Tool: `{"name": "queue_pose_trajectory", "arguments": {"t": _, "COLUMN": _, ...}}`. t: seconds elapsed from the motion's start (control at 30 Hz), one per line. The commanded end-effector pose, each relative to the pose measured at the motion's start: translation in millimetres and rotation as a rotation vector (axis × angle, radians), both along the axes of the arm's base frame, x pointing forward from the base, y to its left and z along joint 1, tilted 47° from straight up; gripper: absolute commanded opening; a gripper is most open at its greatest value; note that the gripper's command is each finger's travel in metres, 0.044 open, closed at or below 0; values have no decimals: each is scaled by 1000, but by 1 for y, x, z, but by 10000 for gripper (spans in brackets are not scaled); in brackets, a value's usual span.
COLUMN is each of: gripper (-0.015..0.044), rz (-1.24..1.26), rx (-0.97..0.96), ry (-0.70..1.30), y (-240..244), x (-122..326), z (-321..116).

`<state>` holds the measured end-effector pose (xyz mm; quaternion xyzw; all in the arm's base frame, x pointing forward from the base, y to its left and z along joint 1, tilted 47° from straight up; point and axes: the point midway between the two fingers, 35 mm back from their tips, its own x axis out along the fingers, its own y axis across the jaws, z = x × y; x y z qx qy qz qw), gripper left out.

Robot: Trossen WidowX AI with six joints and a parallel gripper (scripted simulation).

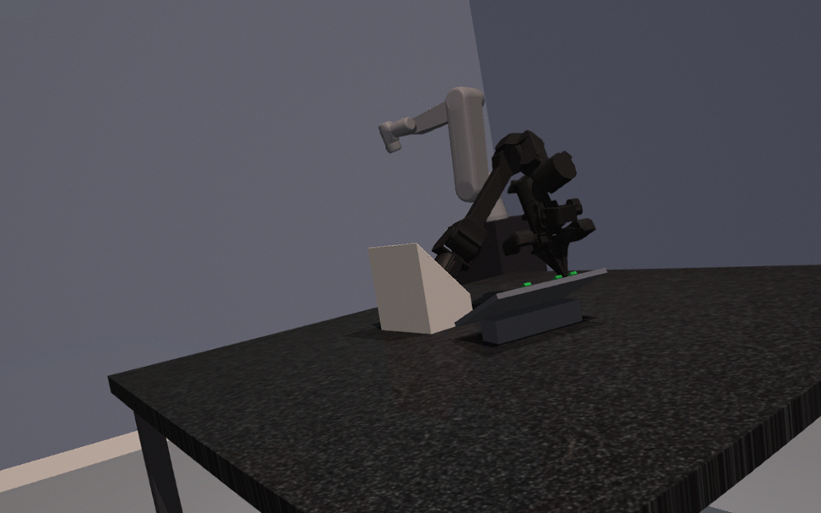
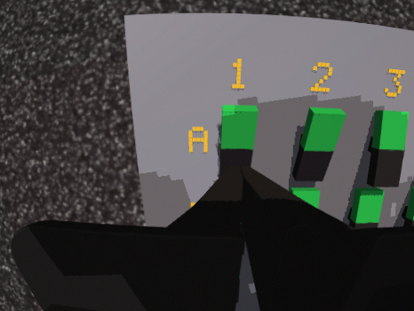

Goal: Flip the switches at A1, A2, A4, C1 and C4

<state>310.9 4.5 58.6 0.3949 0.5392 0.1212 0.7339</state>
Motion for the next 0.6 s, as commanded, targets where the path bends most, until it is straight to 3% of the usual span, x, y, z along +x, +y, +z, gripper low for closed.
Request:
{"name": "queue_pose_trajectory", "arguments": {"t": 0.0, "gripper": 0, "rz": 4, "rx": -10, "ry": -5, "y": -20, "x": -7, "z": 19}}
{"name": "queue_pose_trajectory", "arguments": {"t": 0.23, "gripper": 0, "rz": 10, "rx": 1, "ry": 9, "y": -38, "x": -20, "z": 42}}
{"name": "queue_pose_trajectory", "arguments": {"t": 0.4, "gripper": 0, "rz": 10, "rx": -1, "ry": 9, "y": -68, "x": -13, "z": 21}}
{"name": "queue_pose_trajectory", "arguments": {"t": 0.57, "gripper": 0, "rz": 16, "rx": 1, "ry": 13, "y": -63, "x": -8, "z": 12}}
